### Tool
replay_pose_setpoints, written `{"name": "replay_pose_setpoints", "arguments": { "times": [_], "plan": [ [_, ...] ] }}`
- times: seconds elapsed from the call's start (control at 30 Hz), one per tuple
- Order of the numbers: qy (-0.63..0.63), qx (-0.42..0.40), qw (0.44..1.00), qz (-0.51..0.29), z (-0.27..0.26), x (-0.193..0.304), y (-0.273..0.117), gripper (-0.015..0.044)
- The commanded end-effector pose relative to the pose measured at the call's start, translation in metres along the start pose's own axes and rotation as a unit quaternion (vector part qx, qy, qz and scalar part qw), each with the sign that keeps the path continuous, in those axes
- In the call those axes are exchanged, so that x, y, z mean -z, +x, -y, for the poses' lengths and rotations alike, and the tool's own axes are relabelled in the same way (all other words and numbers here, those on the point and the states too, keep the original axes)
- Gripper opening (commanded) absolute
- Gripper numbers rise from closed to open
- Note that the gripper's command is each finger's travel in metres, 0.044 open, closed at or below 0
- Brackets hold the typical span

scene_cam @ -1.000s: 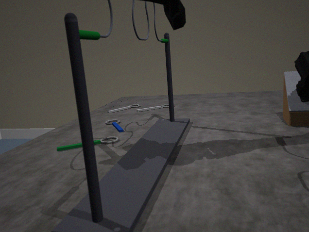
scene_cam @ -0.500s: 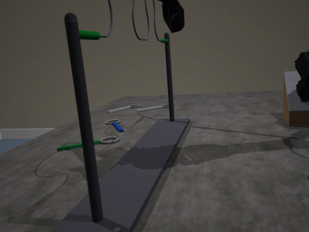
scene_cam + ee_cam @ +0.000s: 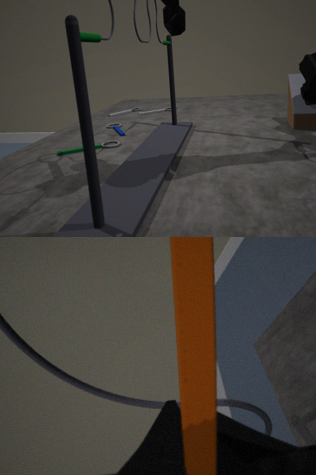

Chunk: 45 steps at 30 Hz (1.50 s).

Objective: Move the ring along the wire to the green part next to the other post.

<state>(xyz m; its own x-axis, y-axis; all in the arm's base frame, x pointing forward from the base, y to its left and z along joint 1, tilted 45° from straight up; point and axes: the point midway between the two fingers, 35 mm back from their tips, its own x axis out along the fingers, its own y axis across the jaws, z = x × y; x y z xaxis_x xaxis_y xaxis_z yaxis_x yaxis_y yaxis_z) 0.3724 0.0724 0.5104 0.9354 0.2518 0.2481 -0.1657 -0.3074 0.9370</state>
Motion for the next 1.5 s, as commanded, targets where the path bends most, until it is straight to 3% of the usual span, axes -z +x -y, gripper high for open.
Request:
{"name": "replay_pose_setpoints", "arguments": {
  "times": [0.0,1.47],
  "plan": [
    [0.023,-0.010,1.000,0.006,0.000,-0.002,0.000,-0.0150],
    [0.268,-0.128,0.954,0.035,-0.022,-0.008,-0.001,-0.0150]
  ]
}}
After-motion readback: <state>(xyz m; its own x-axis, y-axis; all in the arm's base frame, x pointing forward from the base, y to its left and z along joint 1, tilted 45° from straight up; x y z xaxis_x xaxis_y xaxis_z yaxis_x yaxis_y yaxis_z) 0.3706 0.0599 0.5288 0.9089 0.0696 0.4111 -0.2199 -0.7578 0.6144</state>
